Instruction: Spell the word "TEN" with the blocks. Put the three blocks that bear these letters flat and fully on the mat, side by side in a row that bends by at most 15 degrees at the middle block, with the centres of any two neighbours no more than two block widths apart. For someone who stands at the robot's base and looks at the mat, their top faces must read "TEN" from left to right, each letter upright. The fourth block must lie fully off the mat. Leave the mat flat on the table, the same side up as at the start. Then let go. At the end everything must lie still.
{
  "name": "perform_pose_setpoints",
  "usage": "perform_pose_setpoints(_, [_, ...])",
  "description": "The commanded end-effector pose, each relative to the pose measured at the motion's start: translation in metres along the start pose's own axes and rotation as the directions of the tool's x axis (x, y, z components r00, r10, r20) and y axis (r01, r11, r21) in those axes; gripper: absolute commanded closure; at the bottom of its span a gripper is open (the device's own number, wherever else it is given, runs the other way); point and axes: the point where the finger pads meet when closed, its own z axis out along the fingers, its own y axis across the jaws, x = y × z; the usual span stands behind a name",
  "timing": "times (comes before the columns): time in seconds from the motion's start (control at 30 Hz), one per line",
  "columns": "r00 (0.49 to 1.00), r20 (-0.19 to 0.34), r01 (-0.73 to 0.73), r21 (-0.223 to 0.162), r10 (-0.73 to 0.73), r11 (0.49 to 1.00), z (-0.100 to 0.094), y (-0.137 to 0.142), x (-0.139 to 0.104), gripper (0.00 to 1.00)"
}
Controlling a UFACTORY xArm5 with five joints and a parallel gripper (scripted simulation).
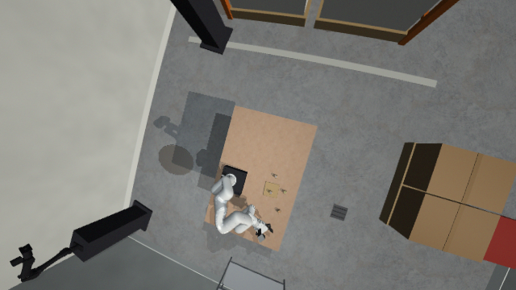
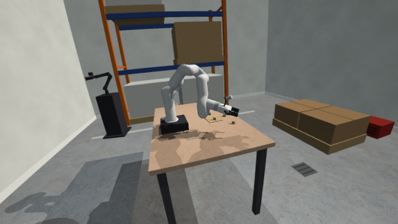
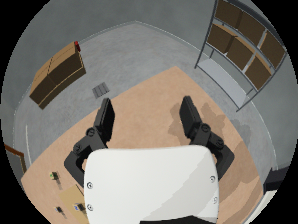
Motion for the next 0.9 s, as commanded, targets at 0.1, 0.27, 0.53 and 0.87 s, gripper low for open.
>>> perform_pose_setpoints(0.1, [0.998,0.06,-0.029,0.12,0.022,0.992,-0.018,-0.074,-0.015,0.0])
perform_pose_setpoints(0.27, [0.99,0.14,-0.058,0.237,0.025,0.97,-0.049,-0.147,-0.038,0.0])
perform_pose_setpoints(0.53, [0.968,0.249,-0.095,0.371,-0.001,0.924,-0.106,-0.229,-0.071,0.0])
perform_pose_setpoints(0.87, [0.924,0.375,-0.135,0.502,-0.075,0.854,-0.19,-0.302,-0.114,0.0])
